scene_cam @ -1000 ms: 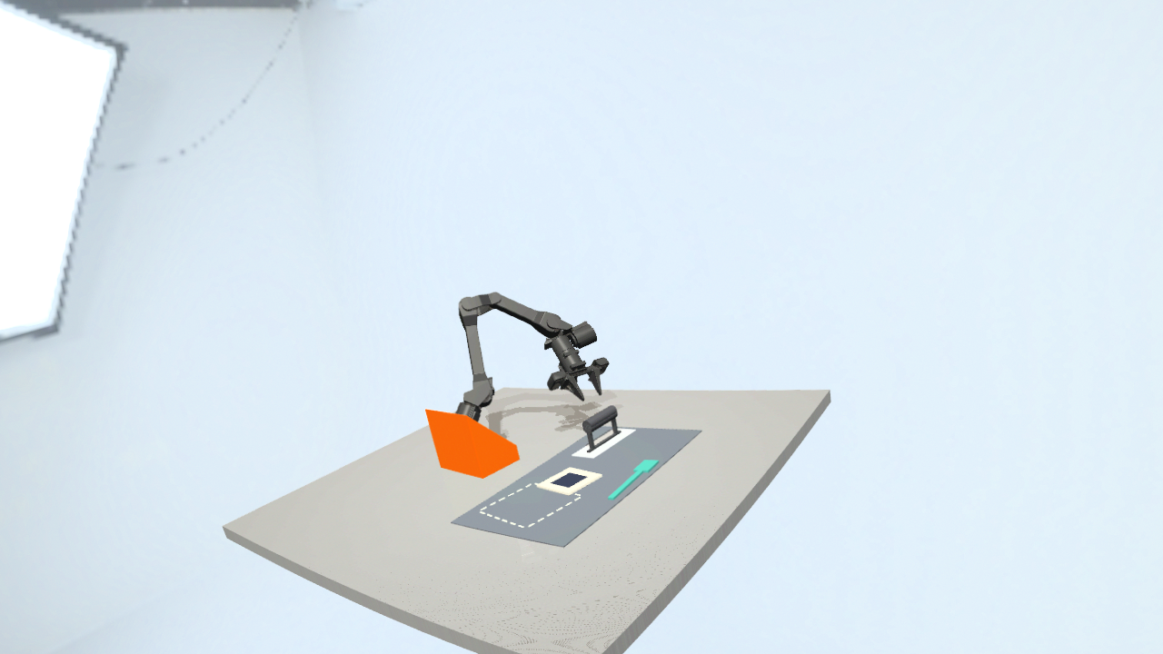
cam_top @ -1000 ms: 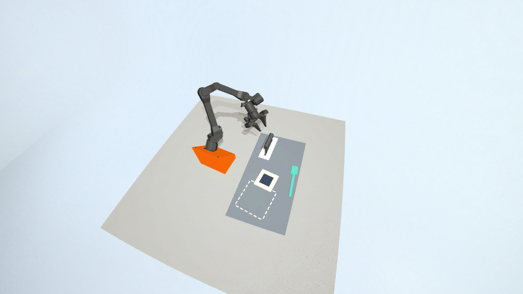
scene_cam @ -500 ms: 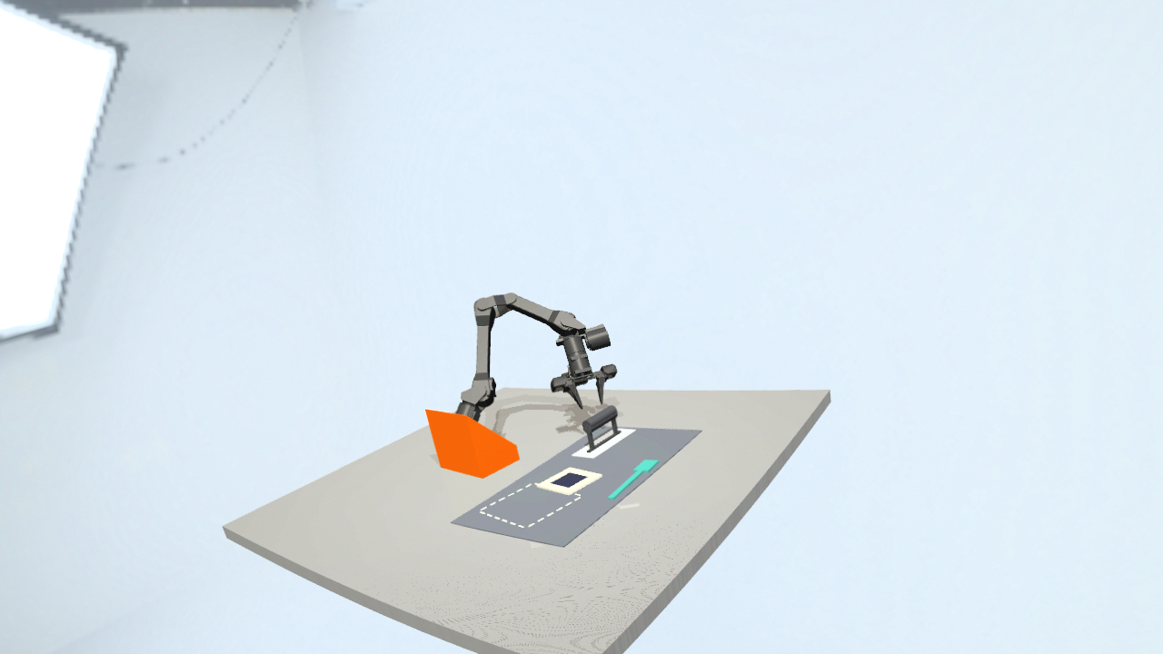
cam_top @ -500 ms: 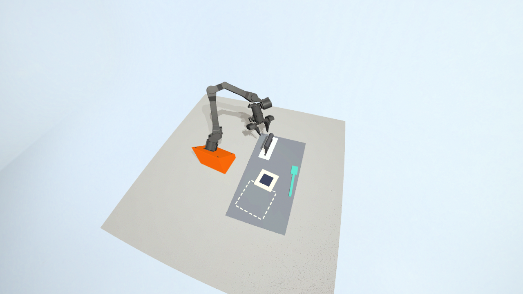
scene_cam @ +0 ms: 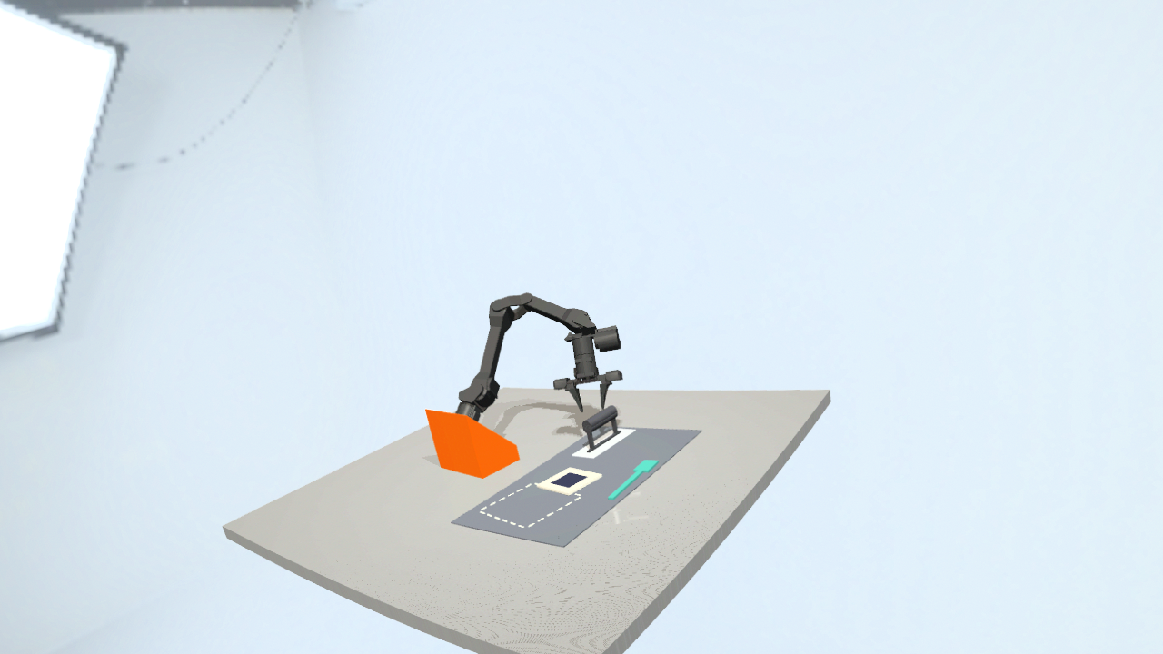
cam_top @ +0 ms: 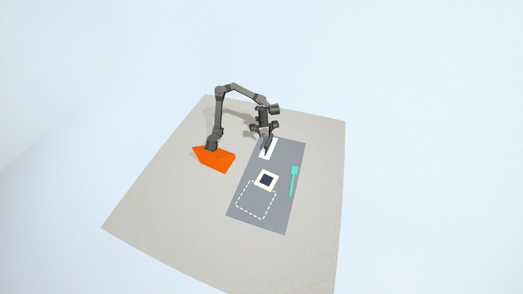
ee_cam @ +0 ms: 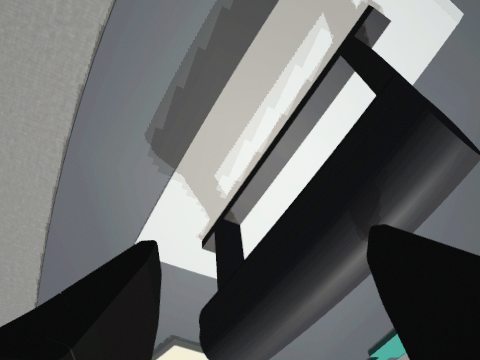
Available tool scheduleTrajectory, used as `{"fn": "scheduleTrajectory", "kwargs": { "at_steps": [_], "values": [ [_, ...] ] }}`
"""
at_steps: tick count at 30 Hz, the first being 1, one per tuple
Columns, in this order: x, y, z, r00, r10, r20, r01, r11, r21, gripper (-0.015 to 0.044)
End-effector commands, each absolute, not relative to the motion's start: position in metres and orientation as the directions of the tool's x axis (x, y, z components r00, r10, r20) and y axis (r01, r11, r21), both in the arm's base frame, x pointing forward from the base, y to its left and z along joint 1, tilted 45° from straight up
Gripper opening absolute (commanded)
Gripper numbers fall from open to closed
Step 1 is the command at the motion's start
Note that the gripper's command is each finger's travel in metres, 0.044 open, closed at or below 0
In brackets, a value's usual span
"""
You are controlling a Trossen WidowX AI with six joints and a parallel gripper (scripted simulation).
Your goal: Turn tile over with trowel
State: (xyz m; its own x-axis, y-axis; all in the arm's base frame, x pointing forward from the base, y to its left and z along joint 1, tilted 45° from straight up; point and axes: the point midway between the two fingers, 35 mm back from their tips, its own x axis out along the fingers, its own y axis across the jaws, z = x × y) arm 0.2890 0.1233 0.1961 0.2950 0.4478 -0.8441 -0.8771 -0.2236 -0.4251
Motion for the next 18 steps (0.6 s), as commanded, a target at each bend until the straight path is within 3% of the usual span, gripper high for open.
{"fn": "scheduleTrajectory", "kwargs": {
  "at_steps": [1, 18],
  "values": [
    [0.296, 0.118, 0.195, 0.247, 0.499, -0.831, -0.924, -0.136, -0.357, 0.027],
    [0.322, 0.089, 0.197, 0.154, 0.692, -0.705, -0.986, 0.152, -0.065, 0.027]
  ]
}}
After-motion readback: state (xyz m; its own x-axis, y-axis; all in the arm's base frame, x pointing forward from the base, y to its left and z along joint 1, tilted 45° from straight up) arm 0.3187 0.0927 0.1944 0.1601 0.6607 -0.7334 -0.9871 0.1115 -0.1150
